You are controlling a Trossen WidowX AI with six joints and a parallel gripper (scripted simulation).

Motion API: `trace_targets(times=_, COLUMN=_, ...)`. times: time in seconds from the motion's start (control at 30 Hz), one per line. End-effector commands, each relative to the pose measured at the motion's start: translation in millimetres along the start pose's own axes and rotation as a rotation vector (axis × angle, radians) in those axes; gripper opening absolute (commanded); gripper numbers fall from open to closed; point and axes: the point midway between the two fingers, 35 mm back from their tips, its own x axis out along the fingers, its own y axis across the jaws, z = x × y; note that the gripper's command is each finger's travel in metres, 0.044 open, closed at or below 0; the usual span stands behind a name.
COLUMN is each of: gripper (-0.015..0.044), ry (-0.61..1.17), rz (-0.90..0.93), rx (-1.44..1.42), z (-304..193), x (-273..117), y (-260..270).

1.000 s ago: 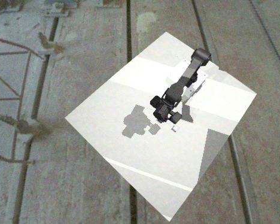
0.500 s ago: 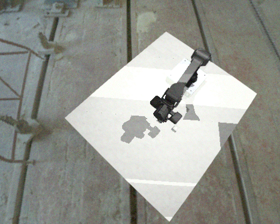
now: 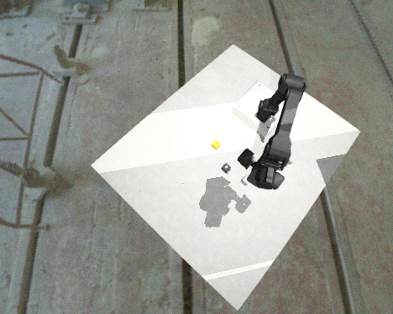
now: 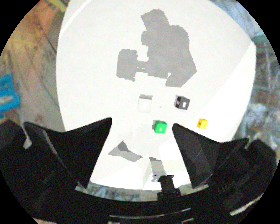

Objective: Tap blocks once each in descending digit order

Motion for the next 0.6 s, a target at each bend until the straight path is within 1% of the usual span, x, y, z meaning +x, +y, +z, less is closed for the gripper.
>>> trace_targets(times=0.0, gripper=0.0321, ry=0.004, rz=-0.004, rx=0.012, z=2, x=23, y=0)
trace_targets(times=0.07, gripper=0.0269, ry=0.004, rz=-0.004, rx=0.012, z=1, x=57, y=0)
trace_targets(times=0.13, gripper=0.0216, ry=0.004, rz=-0.004, rx=0.012, z=-1, x=77, y=-1)
trace_targets(times=0.37, gripper=0.0032, ry=0.004, rz=-0.004, rx=0.012, z=-1, x=80, y=-1)
trace_targets(times=0.4, gripper=0.002, ry=0.004, rz=-0.004, rx=0.012, z=-1, x=80, y=-1)
trace_targets(times=0.57, gripper=0.002, ry=0.004, rz=-0.004, rx=0.012, z=-1, x=80, y=-1)
